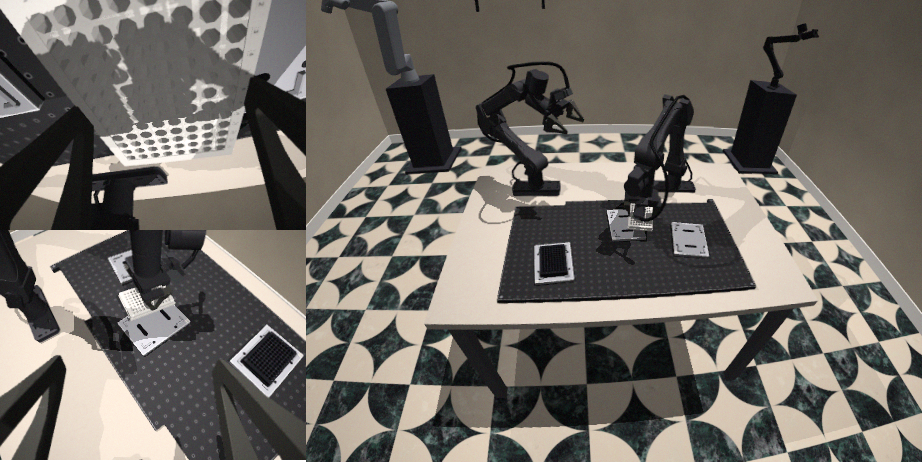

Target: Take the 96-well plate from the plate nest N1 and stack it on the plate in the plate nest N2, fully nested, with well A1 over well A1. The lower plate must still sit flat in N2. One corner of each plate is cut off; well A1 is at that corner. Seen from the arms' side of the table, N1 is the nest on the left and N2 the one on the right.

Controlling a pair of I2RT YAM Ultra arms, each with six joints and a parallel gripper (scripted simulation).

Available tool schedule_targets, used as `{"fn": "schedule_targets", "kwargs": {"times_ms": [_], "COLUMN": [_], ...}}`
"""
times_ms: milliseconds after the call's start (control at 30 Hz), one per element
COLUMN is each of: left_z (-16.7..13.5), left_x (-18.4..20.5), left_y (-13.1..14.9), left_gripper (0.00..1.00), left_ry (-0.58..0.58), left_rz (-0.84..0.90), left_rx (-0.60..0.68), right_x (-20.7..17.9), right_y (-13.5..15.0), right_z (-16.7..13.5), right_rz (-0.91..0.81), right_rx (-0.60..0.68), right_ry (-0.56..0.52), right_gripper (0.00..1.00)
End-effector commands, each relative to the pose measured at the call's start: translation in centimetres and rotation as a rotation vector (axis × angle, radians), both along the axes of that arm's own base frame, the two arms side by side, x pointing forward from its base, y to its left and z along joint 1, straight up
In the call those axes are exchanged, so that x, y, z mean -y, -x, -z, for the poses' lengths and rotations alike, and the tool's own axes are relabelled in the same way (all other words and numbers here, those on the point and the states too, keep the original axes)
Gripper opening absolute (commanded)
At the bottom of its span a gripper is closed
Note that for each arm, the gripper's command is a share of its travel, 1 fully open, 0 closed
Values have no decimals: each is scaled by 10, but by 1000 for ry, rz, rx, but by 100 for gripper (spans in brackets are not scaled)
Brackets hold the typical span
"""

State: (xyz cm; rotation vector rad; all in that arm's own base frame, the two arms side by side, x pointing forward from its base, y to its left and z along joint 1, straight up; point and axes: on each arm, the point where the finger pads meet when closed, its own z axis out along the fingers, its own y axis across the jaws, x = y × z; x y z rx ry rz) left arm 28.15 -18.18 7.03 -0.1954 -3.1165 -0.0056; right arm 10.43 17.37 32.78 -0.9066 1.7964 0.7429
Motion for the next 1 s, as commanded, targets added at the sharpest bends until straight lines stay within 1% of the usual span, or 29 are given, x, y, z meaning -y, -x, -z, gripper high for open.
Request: {"fn": "schedule_targets", "kwargs": {"times_ms": [0,67,167,333,500,600,900,967], "left_z": [-8,-8,-9,-9,-9,-12,-12,-10], "left_x": [25,41,51,52,50,50,50,59], "left_y": [2,8,11,6,7,7,8,-4], "left_gripper": [78,78,78,78,78,78,78,78], "left_ry": [-7,6,14,17,14,20,20,44], "left_rz": [-49,-37,-24,-31,-180,-223,-210,-224], "left_rx": [18,13,12,28,39,48,48,71], "right_x": [4,4,4,4,4,4,4,4], "right_y": [1,1,1,1,1,1,1,1], "right_z": [-3,-3,-3,-3,-3,-3,-3,-3], "right_rz": [5,5,5,5,5,5,5,5], "right_rx": [2,2,2,2,2,2,2,2], "right_ry": [3,3,3,3,3,3,3,3], "right_gripper": [100,100,100,100,100,100,100,100]}}
